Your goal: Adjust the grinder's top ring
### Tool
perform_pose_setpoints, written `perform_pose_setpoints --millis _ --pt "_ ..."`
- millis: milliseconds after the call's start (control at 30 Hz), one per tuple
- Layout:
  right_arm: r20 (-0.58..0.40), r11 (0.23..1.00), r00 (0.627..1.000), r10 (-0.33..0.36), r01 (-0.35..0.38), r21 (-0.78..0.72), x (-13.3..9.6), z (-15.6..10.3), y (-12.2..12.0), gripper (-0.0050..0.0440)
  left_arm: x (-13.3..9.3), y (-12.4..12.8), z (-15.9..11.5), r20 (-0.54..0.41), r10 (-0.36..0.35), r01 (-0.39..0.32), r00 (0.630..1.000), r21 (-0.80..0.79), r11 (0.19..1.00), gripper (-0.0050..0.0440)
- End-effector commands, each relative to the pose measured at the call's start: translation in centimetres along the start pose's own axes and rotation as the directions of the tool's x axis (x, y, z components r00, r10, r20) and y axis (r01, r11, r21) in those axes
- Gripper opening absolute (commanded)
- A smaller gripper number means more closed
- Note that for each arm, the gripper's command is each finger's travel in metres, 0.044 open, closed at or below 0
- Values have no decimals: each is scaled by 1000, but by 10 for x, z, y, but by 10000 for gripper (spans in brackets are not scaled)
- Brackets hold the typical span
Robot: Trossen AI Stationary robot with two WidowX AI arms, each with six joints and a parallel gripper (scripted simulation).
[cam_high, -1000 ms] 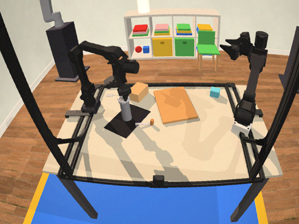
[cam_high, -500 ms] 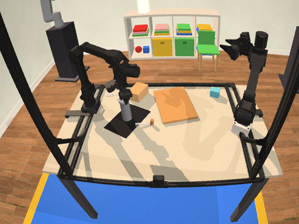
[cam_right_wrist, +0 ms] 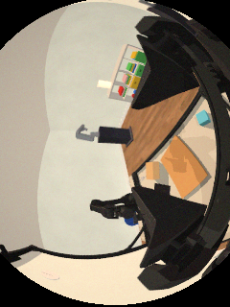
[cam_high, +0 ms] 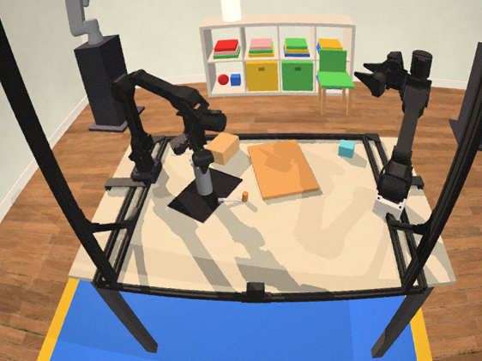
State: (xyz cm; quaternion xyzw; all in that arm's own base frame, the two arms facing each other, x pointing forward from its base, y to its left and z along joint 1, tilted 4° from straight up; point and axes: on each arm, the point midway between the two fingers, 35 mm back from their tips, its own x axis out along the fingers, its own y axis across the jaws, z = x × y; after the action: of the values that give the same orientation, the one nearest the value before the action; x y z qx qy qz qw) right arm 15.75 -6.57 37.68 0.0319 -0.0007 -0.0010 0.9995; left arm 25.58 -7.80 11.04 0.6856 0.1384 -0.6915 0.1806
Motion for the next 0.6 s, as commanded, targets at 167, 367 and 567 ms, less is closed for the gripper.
perform_pose_setpoints --millis 167,367,567 --pt "0 1000 1000 2 -2 7 0 0 1 400 7 -1 1 5 -1 1 1000 -5 1000 380" --pt "0 1000 1000 2 -2 7 0 0 1 400 7 -1 1 5 -1 1 1000 -5 1000 340" --pt "0 1000 1000 2 -2 7 0 0 1 400 7 -1 1 5 -1 1 1000 -5 1000 313"
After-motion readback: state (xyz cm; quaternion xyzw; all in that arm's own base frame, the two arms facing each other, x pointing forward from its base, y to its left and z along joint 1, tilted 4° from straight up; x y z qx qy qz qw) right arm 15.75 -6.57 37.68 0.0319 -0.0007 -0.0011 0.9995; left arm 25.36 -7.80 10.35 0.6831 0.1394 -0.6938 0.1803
